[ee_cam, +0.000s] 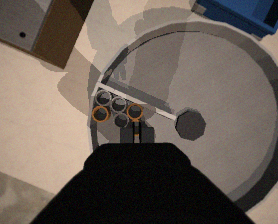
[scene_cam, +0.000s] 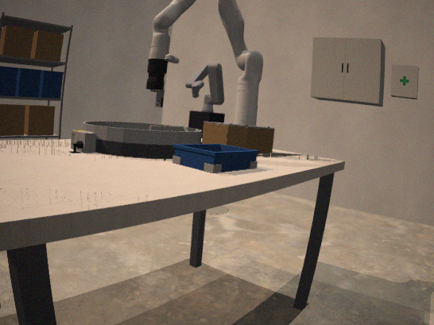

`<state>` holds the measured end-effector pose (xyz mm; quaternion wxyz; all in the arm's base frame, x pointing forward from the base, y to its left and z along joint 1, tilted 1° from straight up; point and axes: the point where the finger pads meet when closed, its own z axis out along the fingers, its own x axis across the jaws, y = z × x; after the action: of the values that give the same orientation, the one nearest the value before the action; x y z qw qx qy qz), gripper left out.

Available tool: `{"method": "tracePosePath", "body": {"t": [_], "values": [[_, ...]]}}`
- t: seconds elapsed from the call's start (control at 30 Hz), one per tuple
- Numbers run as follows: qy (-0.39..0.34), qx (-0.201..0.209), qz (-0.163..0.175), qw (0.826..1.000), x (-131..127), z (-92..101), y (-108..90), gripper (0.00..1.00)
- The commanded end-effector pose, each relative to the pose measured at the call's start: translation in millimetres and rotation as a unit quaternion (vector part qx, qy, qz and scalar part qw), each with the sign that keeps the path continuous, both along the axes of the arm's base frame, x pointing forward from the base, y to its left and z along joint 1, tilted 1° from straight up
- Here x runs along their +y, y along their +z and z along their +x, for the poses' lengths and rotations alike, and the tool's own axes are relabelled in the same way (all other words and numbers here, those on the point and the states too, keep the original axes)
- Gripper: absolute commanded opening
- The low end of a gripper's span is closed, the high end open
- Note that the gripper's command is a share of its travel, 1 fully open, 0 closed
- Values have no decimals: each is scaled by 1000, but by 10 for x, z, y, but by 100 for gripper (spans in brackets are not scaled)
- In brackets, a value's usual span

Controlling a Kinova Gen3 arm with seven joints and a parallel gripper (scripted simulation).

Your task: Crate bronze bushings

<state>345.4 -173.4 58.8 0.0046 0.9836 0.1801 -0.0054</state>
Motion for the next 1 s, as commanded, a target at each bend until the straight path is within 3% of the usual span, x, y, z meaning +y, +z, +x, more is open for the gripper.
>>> {"method": "tracePosePath", "body": {"t": [0.0, 0.13, 0.53, 0.7, 0.97], "values": [[-24, -1, -1, 1000, -9, 9, -2, 27], [-121, -2, -1, 993, -37, 23, -33, 27], [-121, -2, -1, 993, -37, 23, -33, 27], [-239, -3, -2, 971, -73, 42, -72, 27], [-239, -3, -2, 971, -73, 42, -72, 27]]}}
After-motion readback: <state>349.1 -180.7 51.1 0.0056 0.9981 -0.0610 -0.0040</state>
